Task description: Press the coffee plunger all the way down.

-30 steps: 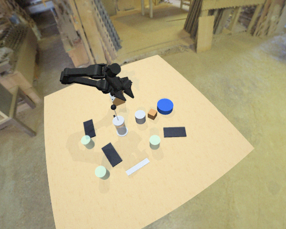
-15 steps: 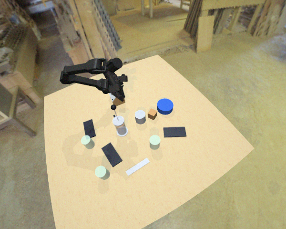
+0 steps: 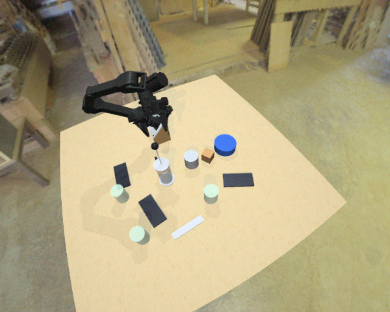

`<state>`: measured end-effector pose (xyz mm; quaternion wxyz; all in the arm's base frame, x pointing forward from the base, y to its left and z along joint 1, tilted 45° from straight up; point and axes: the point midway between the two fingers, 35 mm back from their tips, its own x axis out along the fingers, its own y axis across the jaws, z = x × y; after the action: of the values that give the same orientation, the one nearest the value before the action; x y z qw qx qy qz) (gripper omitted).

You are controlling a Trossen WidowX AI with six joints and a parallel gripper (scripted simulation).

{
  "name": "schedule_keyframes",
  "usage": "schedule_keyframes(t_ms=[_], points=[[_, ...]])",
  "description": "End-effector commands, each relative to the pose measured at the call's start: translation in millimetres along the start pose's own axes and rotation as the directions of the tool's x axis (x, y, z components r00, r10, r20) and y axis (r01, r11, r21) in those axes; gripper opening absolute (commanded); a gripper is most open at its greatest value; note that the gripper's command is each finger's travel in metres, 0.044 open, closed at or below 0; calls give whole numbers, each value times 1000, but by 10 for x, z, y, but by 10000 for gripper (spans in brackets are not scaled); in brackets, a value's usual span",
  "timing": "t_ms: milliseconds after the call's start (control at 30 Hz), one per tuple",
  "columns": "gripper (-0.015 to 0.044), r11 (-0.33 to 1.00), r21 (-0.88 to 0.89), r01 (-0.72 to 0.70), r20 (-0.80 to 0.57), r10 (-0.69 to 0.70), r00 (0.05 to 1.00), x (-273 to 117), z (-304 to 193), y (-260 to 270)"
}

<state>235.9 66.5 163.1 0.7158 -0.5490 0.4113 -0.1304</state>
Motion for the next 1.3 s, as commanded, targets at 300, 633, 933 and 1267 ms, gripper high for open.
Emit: schedule_keyframes(t_ms=[300,633,933,1267], points=[[440,741,662,111,103,-237,966,-159,155,-316],[440,740,663,115,102,-242,965,79,-52,-176],[440,740,663,109,95,-228,969,199,-35,-157],[440,740,664,106,96,-225,970,338,-14,-186]])
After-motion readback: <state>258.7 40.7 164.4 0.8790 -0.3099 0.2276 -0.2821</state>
